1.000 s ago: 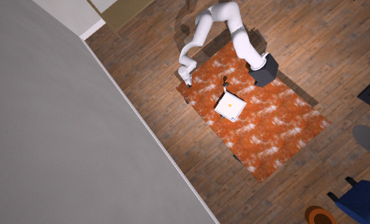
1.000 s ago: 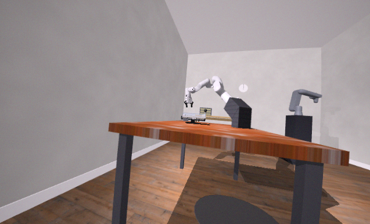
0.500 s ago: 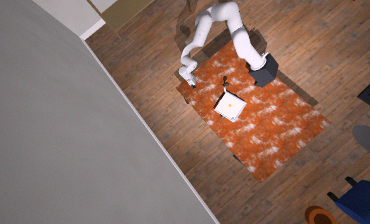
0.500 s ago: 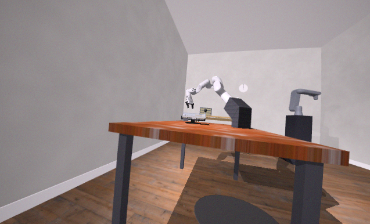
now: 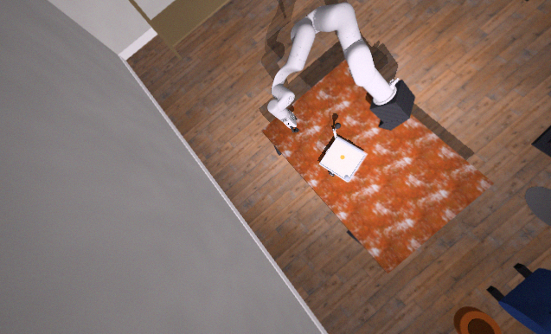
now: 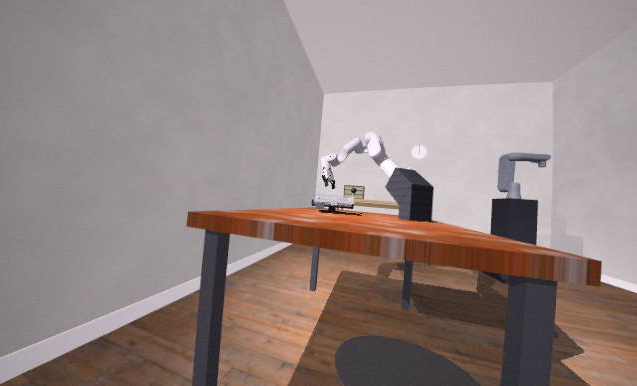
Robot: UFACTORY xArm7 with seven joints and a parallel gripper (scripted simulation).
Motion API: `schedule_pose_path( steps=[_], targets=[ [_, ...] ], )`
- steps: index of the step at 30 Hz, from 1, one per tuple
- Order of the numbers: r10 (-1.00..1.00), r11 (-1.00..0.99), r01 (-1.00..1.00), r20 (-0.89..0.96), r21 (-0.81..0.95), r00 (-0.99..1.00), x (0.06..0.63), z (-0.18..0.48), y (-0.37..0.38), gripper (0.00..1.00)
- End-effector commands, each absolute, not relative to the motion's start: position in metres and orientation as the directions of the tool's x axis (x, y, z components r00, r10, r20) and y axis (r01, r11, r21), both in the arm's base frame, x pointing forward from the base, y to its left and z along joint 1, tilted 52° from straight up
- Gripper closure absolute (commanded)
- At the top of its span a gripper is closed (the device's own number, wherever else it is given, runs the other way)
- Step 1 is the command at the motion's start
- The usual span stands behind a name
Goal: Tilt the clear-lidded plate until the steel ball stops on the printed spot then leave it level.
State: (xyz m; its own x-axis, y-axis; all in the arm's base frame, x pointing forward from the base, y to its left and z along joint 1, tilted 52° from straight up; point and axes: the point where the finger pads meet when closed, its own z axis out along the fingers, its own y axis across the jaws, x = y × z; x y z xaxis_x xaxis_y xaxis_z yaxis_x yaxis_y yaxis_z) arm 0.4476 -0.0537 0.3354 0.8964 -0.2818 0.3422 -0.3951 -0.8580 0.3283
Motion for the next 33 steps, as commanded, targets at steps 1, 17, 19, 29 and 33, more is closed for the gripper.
schedule_pose_path(
  steps=[1,17,19,29,33],
  targets=[
    [-0.244,-0.902,-0.317,0.259,0.293,0.935,0.439,0.317,-0.045,0.0],
    [-0.127,-0.977,-0.14,0.093,0.159,0.988,0.417,0.277,-0.023,0.0],
    [-0.111,-0.983,-0.121,0.077,0.14,0.991,0.415,0.273,-0.02,0.0],
    [-0.018,-1.0,-0.018,0.01,0.023,1.0,0.402,0.253,-0.003,0.0],
    [0.09,-0.995,0.091,-0.012,0.036,0.996,0.393,0.244,0.005,0.0]
  ],
)
